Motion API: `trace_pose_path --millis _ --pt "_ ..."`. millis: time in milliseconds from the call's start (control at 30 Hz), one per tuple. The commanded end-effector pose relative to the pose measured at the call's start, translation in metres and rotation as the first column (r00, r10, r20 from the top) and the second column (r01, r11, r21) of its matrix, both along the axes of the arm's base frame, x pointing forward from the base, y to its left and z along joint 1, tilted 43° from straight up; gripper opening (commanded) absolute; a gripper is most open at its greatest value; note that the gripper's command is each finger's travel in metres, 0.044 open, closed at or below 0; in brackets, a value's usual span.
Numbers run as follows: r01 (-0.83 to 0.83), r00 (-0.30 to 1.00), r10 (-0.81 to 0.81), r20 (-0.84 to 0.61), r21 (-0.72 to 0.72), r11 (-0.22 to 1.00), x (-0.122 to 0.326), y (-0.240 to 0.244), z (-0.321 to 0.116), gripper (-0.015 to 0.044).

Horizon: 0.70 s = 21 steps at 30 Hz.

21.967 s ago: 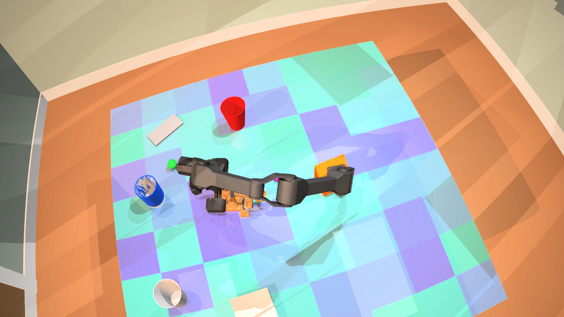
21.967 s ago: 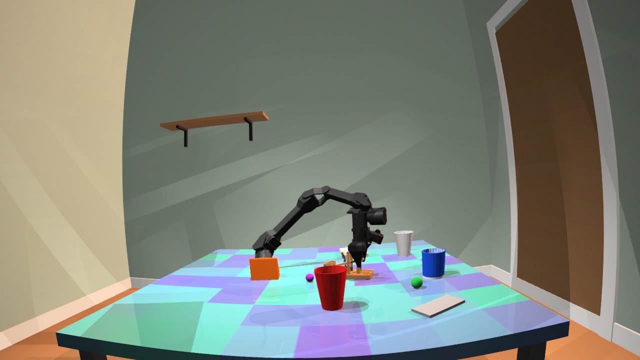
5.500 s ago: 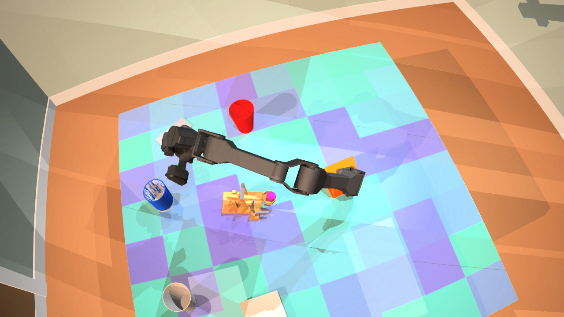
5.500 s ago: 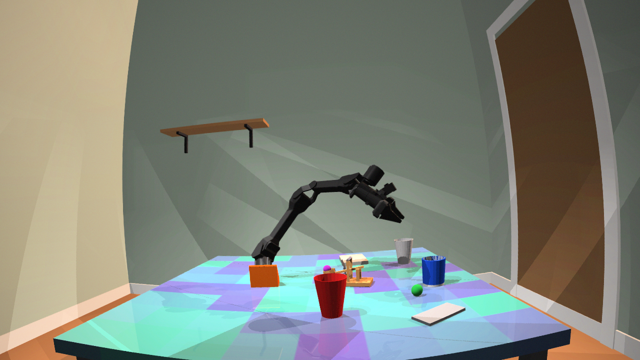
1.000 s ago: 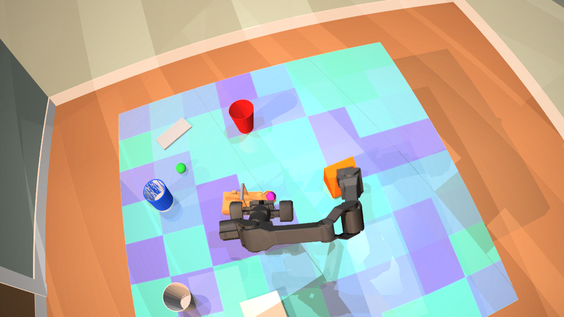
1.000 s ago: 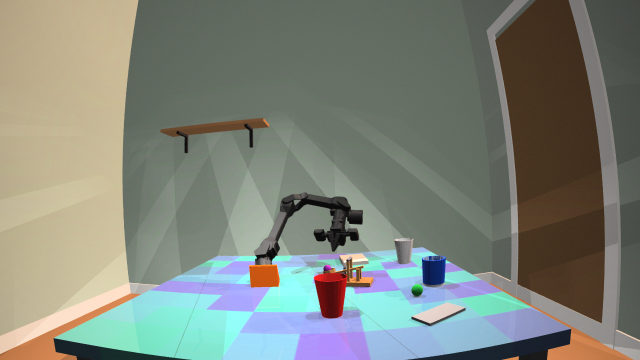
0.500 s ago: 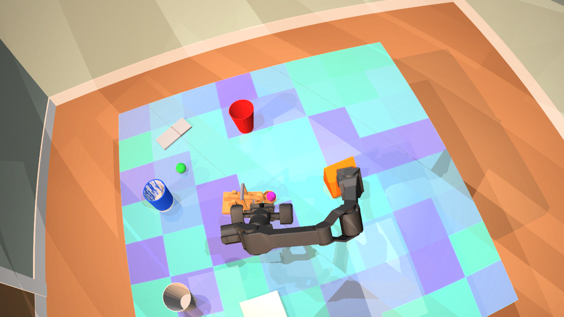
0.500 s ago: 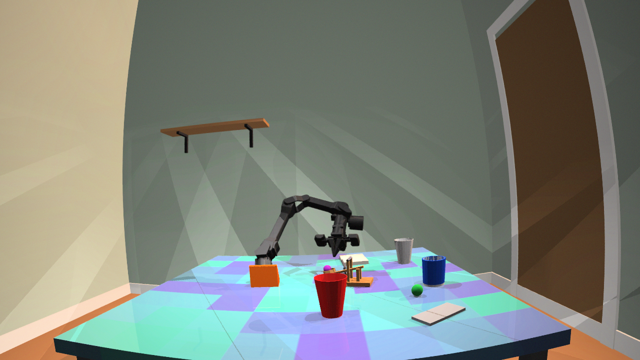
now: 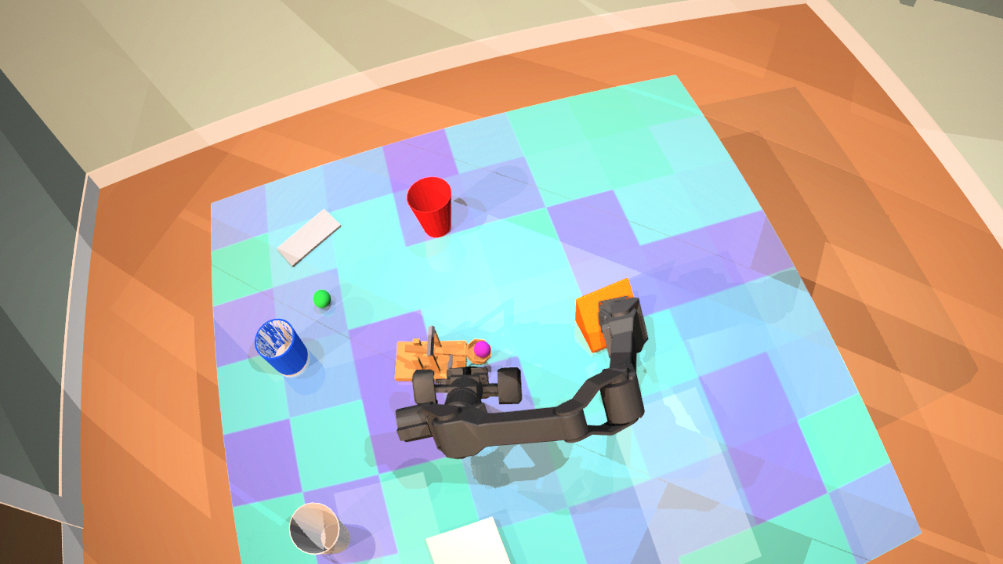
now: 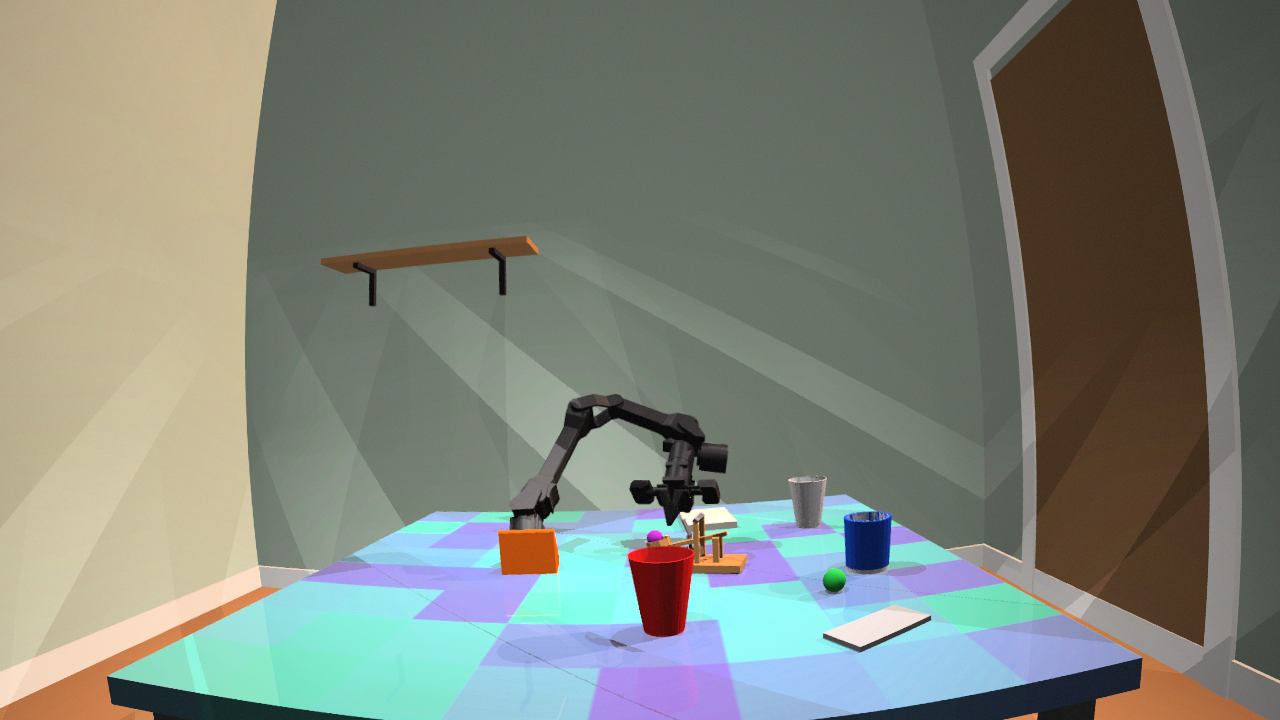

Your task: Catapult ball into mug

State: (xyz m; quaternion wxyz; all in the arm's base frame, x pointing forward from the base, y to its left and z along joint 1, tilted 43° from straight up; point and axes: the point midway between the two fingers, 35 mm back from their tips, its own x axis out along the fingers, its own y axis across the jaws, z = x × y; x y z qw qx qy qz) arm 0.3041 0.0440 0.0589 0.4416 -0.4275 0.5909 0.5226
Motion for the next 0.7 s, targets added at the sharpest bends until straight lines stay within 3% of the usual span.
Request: trace_pose_path --millis 0,667 --pt "0.005 1.000 -0.005 -0.003 0.003 1.000 -0.002 0.006 -0.007 0.0000" --pt "0.005 1.000 -0.005 -0.004 0.004 1.000 -0.009 0.027 -0.030 0.0000"
